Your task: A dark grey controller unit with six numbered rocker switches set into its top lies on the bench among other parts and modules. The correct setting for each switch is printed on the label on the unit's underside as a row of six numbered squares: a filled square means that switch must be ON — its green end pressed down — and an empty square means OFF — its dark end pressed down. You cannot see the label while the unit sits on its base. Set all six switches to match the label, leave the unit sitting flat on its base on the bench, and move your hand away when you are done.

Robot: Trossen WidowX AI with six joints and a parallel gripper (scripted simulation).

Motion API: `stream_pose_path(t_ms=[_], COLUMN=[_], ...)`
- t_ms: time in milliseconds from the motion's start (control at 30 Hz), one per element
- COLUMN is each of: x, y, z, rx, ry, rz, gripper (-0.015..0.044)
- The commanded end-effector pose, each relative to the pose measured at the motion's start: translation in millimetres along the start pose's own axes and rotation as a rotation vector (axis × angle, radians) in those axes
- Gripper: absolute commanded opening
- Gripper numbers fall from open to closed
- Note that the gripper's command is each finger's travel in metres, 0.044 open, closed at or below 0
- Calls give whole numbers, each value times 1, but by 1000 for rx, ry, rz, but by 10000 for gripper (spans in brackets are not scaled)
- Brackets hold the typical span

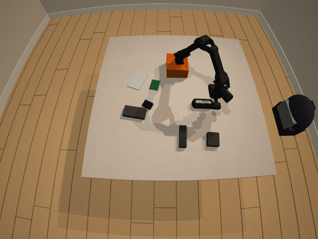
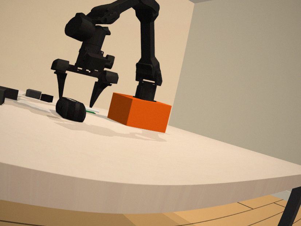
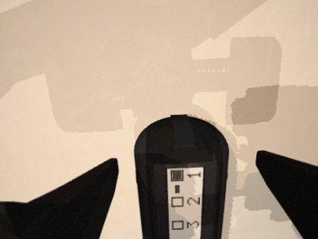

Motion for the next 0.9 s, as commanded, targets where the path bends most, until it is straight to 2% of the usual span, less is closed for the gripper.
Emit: stream_pose_path(t_ms=[0, 333, 433, 600, 867], x=[7, 21, 21, 21, 21], y=[1, 1, 1, 1, 1], z=[1, 2, 2, 2, 2], rx=[7, 11, 11, 11, 11], ry=[-4, -5, -5, -5, -5], rz=[5, 6, 6, 6, 6], gripper=[440, 440, 361, 328, 326])
Point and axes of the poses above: the point midway between the two fingers, 35 mm back from their tips, its own x axis out along the fingers, its own z axis across the jaws, y = z × x, the point moved 4 cm from there along -x, back along the fingers, and after that the axes turned 15 degrees about -x, right-handed, at the moved point
